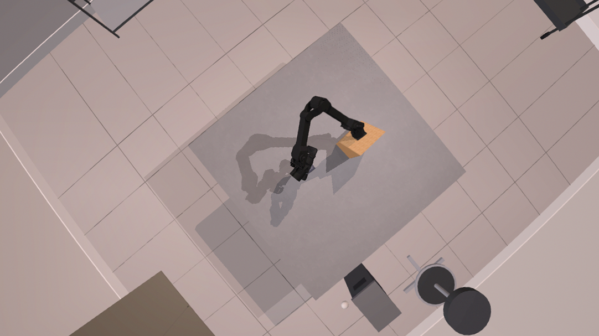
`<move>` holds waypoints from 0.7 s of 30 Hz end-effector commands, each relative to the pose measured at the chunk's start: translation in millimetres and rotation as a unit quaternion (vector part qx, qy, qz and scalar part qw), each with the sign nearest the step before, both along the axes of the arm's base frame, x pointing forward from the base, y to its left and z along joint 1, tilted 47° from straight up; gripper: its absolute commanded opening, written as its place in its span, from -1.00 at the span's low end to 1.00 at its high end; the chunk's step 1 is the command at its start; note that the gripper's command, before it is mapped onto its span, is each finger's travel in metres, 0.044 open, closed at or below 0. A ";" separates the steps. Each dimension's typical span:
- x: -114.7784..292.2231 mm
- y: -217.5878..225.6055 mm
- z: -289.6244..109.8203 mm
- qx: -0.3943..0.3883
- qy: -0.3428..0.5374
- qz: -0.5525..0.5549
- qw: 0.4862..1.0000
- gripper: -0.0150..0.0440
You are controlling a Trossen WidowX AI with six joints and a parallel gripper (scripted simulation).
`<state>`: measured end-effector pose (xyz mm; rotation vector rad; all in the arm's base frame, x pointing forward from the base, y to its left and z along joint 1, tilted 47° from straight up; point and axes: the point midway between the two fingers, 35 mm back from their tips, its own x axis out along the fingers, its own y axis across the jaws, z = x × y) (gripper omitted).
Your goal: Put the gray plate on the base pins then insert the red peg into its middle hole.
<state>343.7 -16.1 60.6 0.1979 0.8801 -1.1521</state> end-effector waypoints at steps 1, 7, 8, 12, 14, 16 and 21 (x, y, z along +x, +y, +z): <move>-0.3 2.2 2.1 -0.003 0.000 -0.001 1.000 0.02; -1.1 6.9 4.8 -0.003 0.000 -0.001 1.000 0.02; -1.2 7.6 5.3 -0.003 0.000 -0.001 1.000 0.02; -1.7 10.4 7.2 -0.003 0.000 -0.001 1.000 0.02; -1.9 11.8 8.2 -0.003 0.000 -0.001 1.000 0.02; -2.1 13.1 9.3 -0.002 0.000 -0.001 1.000 0.02; -2.5 16.3 12.1 -0.002 0.000 -0.001 1.000 0.02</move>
